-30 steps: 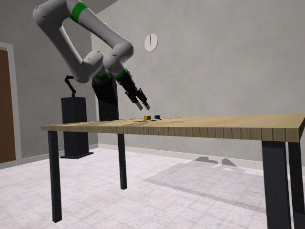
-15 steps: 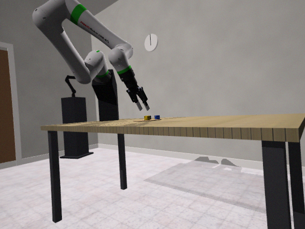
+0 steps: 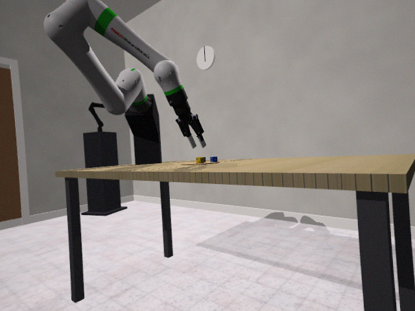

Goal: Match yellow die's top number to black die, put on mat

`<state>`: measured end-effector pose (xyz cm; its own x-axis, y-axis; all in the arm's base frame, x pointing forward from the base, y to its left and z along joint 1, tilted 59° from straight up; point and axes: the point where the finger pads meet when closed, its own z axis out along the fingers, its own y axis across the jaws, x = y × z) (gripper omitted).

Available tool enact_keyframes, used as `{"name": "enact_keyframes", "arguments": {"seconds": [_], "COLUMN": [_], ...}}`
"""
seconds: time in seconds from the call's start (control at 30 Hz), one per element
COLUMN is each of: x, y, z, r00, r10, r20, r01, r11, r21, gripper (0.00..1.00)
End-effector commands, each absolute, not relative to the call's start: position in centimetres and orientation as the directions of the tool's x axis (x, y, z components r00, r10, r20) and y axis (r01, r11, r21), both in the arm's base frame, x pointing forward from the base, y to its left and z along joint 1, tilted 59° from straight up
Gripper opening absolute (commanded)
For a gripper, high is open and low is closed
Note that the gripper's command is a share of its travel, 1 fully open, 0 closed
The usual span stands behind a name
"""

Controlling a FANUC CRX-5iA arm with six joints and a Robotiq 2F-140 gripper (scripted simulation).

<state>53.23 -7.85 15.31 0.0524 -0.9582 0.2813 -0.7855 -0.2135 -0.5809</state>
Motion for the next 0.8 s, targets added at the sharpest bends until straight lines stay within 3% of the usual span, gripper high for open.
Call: {"name": "enact_keyframes", "arguments": {"seconds": [0.0,0.77], "x": [53.03,53.17], "y": [-8.02,-7.37], "z": [14.95,14.48], "r00": [0.026,-0.180], "r10": [-0.950,-0.820], "r20": [0.312,0.543], "r01": [-0.795,-0.796], "r11": [-0.209,-0.203], "r21": [-0.569,-0.570], "gripper": [0.40,0.40]}}
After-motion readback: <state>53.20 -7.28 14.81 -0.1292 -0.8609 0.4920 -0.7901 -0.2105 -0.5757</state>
